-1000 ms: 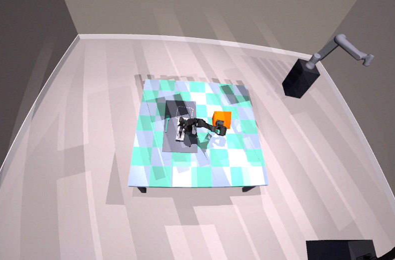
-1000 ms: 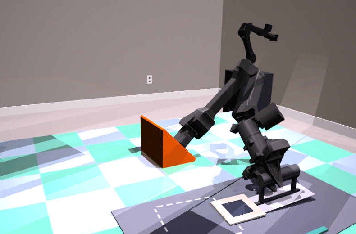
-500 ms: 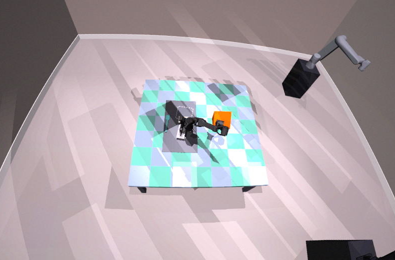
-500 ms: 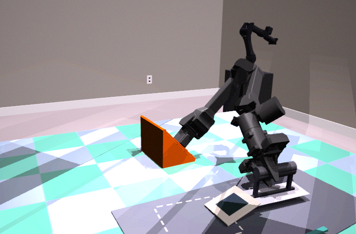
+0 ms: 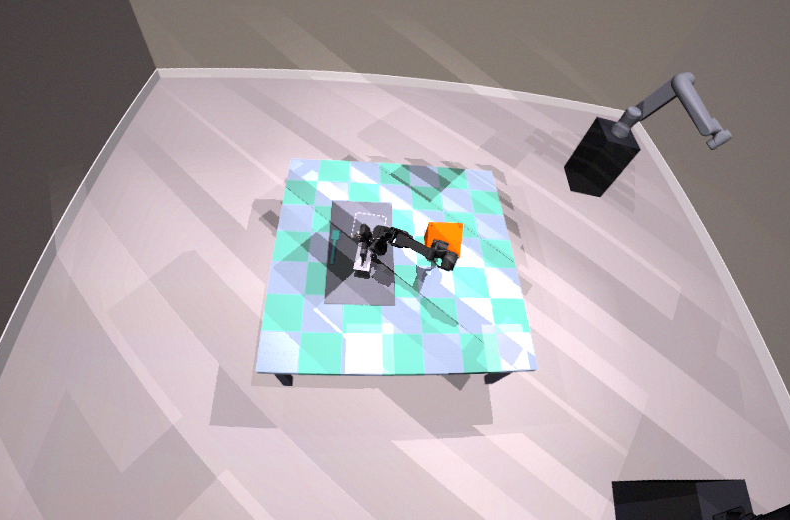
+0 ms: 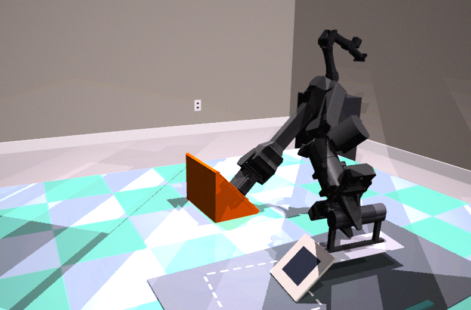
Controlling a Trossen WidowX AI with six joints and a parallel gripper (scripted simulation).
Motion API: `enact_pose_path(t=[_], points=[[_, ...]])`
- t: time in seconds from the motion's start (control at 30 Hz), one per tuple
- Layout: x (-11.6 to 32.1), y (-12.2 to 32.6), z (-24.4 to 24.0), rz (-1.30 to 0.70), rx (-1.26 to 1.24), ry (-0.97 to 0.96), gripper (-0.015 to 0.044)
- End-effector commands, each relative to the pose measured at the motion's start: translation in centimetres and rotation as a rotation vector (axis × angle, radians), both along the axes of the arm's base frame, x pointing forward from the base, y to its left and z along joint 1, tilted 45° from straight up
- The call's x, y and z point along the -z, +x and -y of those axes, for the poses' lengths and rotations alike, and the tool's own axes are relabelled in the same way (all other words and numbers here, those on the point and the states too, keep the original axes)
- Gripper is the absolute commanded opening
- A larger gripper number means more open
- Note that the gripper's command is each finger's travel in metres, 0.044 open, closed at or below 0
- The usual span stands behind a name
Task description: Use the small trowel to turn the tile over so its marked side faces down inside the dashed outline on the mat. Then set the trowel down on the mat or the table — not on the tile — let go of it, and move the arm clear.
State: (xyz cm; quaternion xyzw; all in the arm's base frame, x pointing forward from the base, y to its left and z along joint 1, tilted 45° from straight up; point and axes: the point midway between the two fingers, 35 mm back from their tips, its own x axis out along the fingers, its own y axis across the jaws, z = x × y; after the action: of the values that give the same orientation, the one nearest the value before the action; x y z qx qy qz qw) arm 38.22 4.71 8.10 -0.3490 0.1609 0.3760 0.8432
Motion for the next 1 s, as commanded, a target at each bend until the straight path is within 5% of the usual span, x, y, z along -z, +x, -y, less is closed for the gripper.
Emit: enact_pose_path(t=[0.0,0.97], points=[[-0.1,0.5,1.4,0.015,0.007,-0.006,0.0000],[3.4,0.5,5.1,0.016,0.007,-0.008,0.0000]])
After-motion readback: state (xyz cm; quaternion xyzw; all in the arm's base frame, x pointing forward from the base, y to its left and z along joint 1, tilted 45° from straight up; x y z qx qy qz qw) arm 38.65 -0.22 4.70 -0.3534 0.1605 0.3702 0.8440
